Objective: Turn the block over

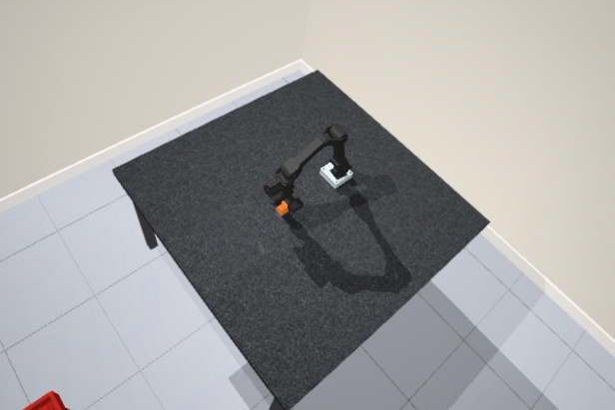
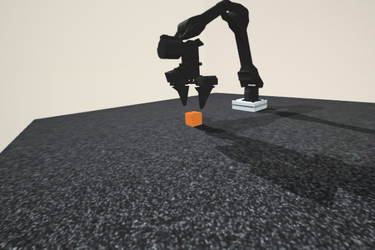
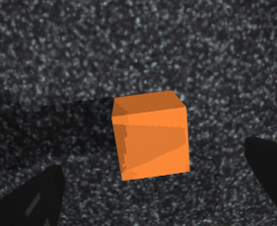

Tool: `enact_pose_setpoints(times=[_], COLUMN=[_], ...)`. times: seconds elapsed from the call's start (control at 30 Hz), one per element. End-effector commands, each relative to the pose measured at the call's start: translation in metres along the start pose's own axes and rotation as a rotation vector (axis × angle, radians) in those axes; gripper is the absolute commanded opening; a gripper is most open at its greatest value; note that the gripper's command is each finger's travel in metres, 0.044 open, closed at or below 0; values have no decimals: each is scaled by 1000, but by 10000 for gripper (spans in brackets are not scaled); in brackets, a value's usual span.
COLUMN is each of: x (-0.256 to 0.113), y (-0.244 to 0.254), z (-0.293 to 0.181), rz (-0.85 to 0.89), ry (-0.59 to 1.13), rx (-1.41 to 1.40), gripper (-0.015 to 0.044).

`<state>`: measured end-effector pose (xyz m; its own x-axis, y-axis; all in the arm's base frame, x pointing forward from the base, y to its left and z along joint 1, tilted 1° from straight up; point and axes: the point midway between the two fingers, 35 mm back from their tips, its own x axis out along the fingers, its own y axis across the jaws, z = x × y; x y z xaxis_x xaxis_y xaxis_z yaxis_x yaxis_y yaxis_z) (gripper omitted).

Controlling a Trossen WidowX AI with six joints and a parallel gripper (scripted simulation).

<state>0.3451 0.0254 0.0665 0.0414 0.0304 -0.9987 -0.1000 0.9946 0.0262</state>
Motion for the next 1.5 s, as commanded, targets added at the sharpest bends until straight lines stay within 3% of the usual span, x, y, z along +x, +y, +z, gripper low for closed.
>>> enact_pose_setpoints(times=[0.0, 0.73, 1.07, 1.47], x=[6, 38, 38, 38], y=[-1, -1, -1, -1], z=[-3, -3, -3, -3], rz=[-6, -6, -6, -6], ry=[12, 12, 12, 12], rx=[-2, -2, -2, -2], gripper=[440, 440, 177, 98])
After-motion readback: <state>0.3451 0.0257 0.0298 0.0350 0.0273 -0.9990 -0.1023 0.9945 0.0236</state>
